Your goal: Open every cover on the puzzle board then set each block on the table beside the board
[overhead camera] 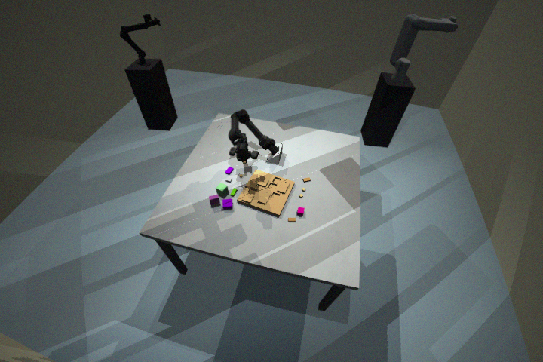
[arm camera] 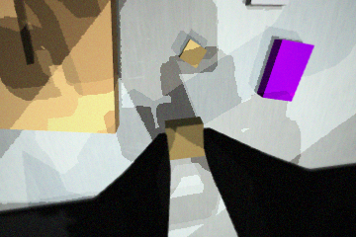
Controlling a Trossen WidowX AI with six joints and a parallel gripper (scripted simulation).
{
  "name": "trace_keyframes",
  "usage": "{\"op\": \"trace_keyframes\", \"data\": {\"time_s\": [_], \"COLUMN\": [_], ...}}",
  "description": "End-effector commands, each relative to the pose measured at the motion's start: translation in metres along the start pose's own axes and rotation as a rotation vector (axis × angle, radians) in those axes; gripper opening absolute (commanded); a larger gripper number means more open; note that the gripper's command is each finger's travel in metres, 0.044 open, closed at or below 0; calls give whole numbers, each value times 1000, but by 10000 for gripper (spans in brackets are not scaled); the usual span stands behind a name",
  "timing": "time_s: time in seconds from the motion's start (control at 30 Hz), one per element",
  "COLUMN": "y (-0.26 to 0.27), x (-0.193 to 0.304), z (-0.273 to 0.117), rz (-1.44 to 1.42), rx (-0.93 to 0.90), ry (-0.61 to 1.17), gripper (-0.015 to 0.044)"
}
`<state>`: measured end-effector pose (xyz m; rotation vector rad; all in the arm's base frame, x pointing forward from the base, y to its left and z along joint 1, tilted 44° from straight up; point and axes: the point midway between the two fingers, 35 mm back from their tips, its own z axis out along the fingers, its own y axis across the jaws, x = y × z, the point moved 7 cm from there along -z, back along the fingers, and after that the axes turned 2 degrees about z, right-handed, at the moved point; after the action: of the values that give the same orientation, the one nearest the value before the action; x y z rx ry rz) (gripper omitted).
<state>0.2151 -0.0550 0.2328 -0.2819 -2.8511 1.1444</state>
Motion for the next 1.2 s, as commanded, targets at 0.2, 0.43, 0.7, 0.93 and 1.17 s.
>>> {"op": "trace_keyframes", "data": {"time_s": [0.2, 0.43, 0.7, 0.93, 1.17], "y": [-12, -11, -10, -10, -10], "x": [25, 23, 21, 20, 20], "z": [6, 16, 29, 40, 51], "rz": [-3, -3, -2, -2, -1], "rx": [10, 5, 0, -3, -4], "ry": [0, 0, 0, 0, -1], "gripper": [80, 80, 80, 80, 80]}}
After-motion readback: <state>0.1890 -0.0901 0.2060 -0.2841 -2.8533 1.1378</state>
